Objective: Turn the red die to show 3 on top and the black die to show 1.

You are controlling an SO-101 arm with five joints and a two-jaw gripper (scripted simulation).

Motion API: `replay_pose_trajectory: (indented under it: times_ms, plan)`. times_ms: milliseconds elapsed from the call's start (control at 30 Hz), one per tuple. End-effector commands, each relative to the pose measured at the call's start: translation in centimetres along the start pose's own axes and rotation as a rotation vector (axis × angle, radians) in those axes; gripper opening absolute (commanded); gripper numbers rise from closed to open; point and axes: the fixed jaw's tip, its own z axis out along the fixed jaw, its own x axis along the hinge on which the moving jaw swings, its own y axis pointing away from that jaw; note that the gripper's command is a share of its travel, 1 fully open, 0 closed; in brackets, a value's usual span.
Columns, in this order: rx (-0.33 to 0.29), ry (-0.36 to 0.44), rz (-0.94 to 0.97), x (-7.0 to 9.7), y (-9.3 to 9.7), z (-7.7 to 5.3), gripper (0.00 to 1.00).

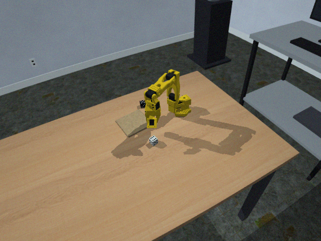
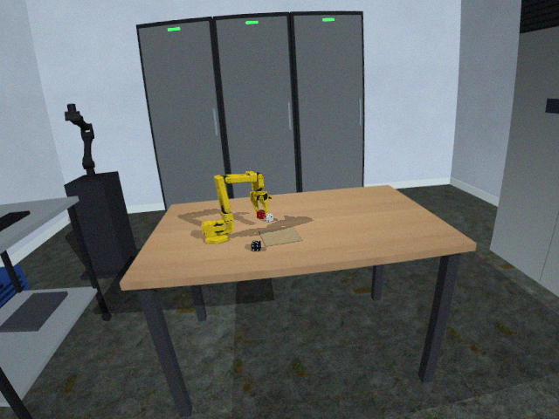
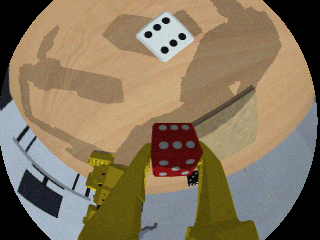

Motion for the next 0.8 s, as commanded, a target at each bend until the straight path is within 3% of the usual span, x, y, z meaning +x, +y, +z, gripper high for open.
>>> replay_pose_trajectory:
  times_ms: [0,567,767]
  plan:
    - [0.040,-0.050,-0.165,-0.46,-0.27,-1.02,0.00]
    - [0.054,-0.037,-0.745,-0.06,-0.48,-1.01,0.00]
    - [0.056,-0.034,-0.848,0.00,-0.54,-1.01,0.00]
